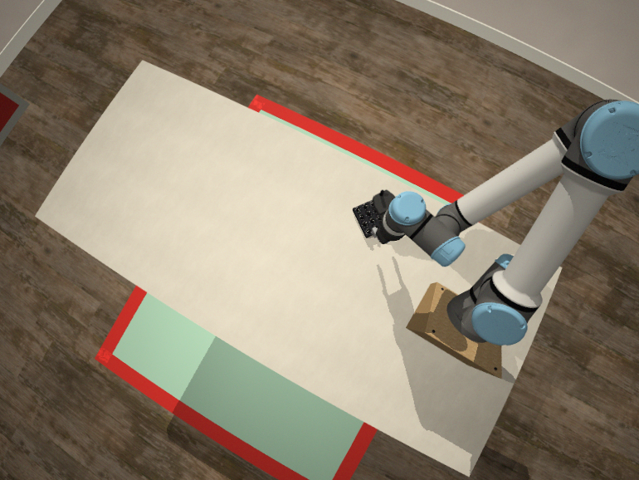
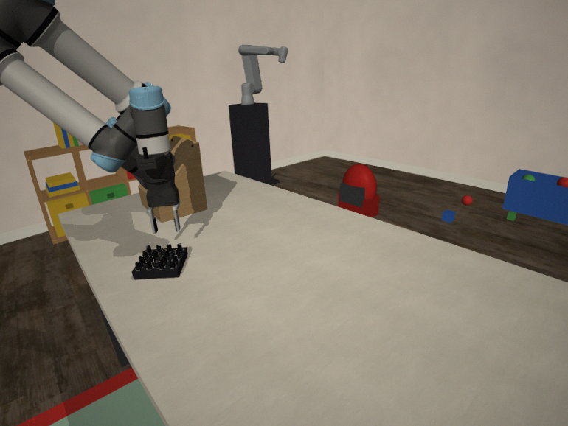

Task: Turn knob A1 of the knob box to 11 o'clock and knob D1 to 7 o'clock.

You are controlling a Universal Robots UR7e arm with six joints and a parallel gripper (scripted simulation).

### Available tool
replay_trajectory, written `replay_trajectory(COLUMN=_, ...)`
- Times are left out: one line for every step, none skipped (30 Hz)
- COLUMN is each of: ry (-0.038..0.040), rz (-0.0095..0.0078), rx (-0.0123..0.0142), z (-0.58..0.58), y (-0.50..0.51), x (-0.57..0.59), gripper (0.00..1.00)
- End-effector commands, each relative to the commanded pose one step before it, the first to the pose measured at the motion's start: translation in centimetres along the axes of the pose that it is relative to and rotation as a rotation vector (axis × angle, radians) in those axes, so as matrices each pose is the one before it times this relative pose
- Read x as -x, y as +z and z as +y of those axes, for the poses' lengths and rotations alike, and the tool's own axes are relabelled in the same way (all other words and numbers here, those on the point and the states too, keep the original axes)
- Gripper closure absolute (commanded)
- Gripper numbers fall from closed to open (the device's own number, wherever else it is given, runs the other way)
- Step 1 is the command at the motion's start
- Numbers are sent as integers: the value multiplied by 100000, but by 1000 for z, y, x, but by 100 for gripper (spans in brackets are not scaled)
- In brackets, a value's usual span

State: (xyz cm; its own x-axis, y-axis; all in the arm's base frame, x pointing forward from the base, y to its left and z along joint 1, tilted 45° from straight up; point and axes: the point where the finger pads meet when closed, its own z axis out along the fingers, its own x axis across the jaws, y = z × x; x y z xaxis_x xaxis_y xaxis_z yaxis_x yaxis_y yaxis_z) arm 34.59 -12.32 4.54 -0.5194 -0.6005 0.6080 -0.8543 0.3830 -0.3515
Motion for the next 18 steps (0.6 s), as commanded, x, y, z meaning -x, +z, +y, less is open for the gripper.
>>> replay_trajectory(ry=-7902, rz=-158, rx=-135, z=-205, y=-64, x=94, gripper=0)
replay_trajectory(ry=-1871, rz=-3, rx=2, z=-41, y=-9, x=18, gripper=0)
replay_trajectory(ry=-1965, rz=-3, rx=2, z=-42, y=-10, x=18, gripper=0)
replay_trajectory(ry=-2058, rz=-3, rx=2, z=-43, y=-10, x=18, gripper=0)
replay_trajectory(ry=-2152, rz=-3, rx=2, z=-45, y=-11, x=18, gripper=0)
replay_trajectory(ry=-2245, rz=-3, rx=2, z=-46, y=-11, x=18, gripper=0)
replay_trajectory(ry=-2337, rz=-3, rx=2, z=-46, y=-12, x=17, gripper=0)
replay_trajectory(ry=-2429, rz=-3, rx=1, z=-47, y=-12, x=17, gripper=0)
replay_trajectory(ry=0, rz=0, rx=0, z=0, y=0, x=0, gripper=0)
replay_trajectory(ry=0, rz=0, rx=0, z=0, y=0, x=0, gripper=0)
replay_trajectory(ry=-2519, rz=-3, rx=1, z=-48, y=-13, x=16, gripper=0)
replay_trajectory(ry=-2609, rz=-4, rx=1, z=-48, y=-13, x=15, gripper=0)
replay_trajectory(ry=-2697, rz=-4, rx=1, z=-48, y=-14, x=14, gripper=0)
replay_trajectory(ry=-2784, rz=-4, rx=1, z=-48, y=-14, x=13, gripper=0)
replay_trajectory(ry=-2870, rz=-4, rx=1, z=-48, y=-15, x=12, gripper=0)
replay_trajectory(ry=-2954, rz=-4, rx=1, z=-47, y=-15, x=11, gripper=0)
replay_trajectory(ry=-3036, rz=-4, rx=1, z=-46, y=-16, x=9, gripper=0)
replay_trajectory(ry=-3117, rz=-4, rx=1, z=-45, y=-17, x=8, gripper=0)
